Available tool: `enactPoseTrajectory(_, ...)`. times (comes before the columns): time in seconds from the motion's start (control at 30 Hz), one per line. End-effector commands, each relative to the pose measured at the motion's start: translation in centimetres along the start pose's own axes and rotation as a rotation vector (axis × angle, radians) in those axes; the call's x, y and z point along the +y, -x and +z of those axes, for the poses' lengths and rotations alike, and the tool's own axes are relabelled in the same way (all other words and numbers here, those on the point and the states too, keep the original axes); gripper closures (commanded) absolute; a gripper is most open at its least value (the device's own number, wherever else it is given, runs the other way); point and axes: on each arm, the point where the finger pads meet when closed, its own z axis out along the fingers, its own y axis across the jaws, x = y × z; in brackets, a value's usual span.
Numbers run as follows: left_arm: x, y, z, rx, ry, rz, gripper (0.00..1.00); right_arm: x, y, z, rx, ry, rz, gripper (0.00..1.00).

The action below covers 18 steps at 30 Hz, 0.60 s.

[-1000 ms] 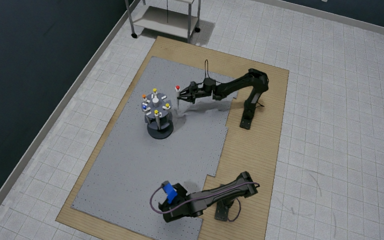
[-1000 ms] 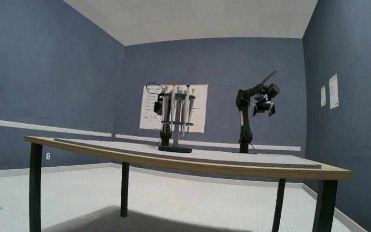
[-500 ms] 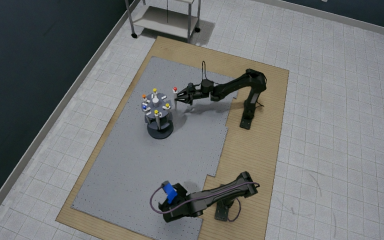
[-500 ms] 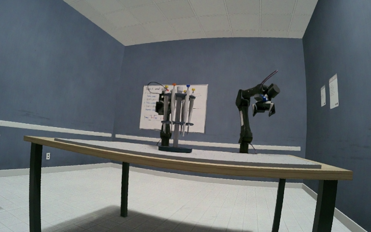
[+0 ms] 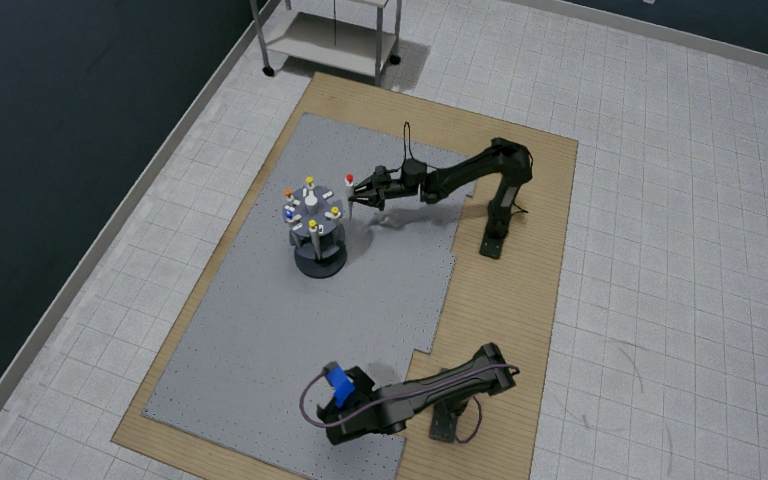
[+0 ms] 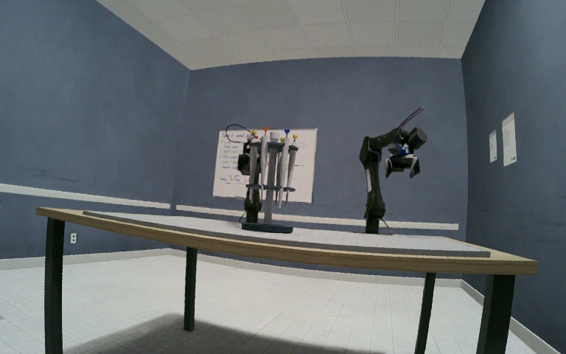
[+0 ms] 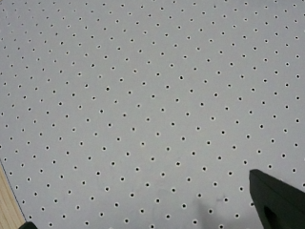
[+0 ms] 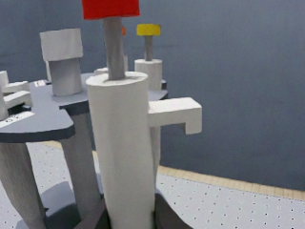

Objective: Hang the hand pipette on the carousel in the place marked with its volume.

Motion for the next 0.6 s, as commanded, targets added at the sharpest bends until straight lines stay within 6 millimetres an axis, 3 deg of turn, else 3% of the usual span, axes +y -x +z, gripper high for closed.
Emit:
enactPoseTrajectory(0.0, 0.21, 0.85, -0.48, -0.032, 0.010, 0.023, 0.00, -0.12, 3.34, 0.11, -0.080, -0.005, -0.023, 0.88)
enactPoseTrajectory(0.57, 0.21, 0.85, -0.48, -0.032, 0.010, 0.023, 0.00, -0.12, 3.34, 0.11, -0.080, -0.005, -0.023, 0.88)
